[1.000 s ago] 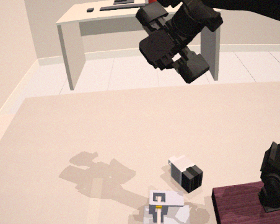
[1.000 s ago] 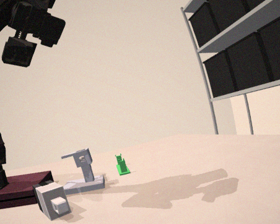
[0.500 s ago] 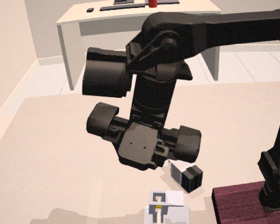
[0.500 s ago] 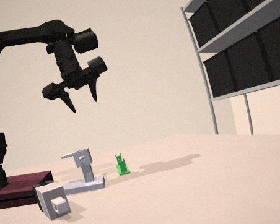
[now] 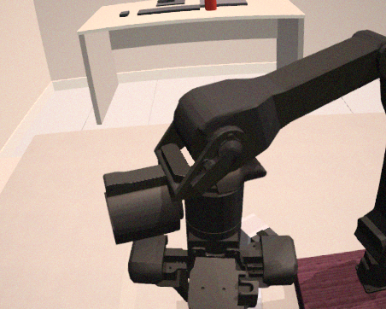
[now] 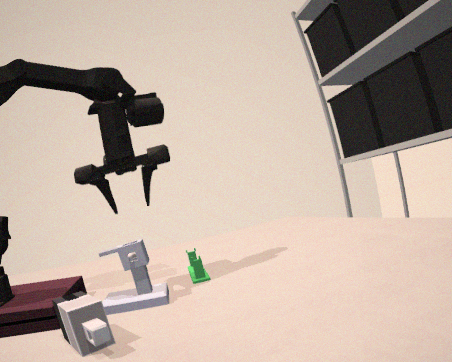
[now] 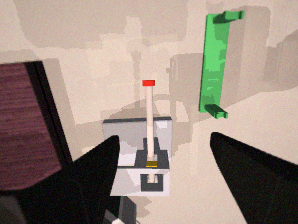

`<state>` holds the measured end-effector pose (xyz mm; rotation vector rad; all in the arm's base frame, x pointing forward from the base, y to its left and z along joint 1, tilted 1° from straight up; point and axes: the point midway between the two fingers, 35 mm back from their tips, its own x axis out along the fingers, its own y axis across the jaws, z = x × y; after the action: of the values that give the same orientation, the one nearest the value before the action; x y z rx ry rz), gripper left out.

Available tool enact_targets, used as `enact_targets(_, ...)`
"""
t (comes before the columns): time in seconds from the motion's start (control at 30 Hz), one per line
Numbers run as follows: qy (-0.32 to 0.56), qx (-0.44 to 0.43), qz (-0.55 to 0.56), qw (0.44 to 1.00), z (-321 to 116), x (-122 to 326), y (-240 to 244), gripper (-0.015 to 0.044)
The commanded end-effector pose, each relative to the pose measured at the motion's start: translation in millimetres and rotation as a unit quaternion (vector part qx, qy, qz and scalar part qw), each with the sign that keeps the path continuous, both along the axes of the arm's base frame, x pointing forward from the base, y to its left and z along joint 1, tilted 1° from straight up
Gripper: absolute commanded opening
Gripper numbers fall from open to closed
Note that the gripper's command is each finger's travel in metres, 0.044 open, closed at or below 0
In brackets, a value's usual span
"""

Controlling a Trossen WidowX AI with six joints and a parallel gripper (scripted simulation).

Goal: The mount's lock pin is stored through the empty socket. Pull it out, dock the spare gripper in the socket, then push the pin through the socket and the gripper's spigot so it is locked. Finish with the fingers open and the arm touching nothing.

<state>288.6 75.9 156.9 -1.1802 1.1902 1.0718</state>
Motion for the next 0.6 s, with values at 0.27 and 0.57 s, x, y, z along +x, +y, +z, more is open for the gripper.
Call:
enact_targets(0.27,0.021,0.0,-0.003,1.0,-54,2,0,0.03)
enact_targets(0.57,0.021,0.0,-0.003,1.0,-69,3,0,0.03)
